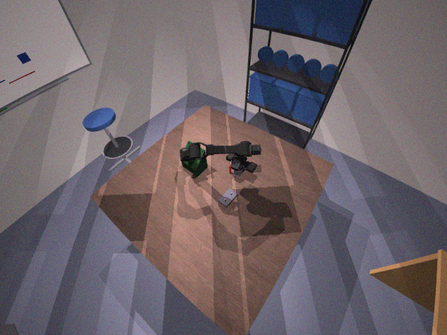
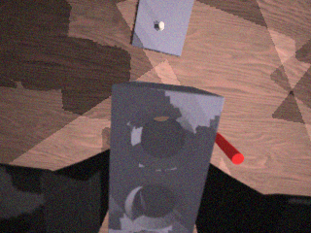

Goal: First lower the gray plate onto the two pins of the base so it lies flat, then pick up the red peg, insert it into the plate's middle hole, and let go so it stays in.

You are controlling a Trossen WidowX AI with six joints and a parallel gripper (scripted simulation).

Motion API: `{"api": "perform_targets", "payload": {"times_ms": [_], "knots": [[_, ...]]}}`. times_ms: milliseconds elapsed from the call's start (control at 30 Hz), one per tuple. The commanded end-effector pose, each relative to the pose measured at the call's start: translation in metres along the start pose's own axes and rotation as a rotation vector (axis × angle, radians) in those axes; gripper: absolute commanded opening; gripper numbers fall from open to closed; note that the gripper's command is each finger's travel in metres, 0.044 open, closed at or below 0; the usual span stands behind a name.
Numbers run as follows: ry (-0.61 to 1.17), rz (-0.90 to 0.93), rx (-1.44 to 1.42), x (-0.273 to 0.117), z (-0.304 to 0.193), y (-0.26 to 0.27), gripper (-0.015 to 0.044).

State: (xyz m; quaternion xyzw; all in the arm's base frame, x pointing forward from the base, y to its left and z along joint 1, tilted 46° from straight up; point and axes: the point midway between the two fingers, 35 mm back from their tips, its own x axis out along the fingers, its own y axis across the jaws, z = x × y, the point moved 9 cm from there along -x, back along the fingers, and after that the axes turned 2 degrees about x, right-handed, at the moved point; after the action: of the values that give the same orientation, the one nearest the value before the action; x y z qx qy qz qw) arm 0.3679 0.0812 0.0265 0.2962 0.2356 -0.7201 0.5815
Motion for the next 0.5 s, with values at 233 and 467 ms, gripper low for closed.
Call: {"api": "perform_targets", "payload": {"times_ms": [233, 467], "knots": [[0.016, 0.001, 0.022, 0.009, 0.024, 0.009, 0.0], [0.021, 0.003, 0.033, 0.02, 0.044, 0.013, 0.0]]}}
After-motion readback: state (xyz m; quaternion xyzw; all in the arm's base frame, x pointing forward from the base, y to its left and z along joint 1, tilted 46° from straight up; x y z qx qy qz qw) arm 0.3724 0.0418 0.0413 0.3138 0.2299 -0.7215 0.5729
